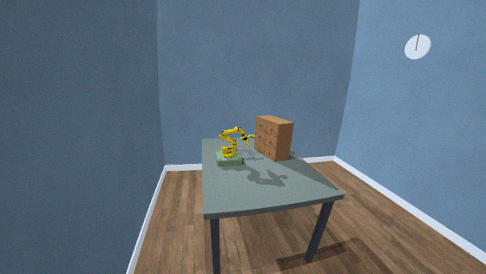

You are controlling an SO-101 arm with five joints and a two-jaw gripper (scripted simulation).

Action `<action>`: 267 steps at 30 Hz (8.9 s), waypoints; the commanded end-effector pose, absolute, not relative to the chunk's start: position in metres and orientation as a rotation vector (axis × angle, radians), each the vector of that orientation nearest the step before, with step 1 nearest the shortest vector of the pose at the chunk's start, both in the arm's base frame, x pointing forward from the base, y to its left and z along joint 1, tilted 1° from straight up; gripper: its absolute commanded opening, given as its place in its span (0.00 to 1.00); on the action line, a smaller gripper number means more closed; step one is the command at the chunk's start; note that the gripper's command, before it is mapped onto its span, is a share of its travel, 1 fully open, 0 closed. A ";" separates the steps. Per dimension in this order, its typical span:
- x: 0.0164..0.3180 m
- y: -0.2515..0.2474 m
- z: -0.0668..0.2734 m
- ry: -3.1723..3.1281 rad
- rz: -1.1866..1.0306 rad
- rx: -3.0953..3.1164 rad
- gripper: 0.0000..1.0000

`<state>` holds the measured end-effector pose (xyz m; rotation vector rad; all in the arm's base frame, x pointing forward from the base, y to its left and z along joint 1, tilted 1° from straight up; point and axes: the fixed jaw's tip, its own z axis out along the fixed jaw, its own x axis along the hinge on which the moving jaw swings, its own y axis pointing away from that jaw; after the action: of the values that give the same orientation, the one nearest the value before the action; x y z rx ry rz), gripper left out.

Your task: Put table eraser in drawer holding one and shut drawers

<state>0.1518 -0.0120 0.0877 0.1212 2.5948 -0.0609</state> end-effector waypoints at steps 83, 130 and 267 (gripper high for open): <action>0.218 0.110 0.069 1.947 0.287 -0.424 0.21; 0.233 0.132 0.057 1.871 0.335 -0.451 0.21; 0.285 0.143 0.006 1.878 0.305 -0.411 0.21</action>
<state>0.2837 0.1453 0.0077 -0.4259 1.8743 0.3044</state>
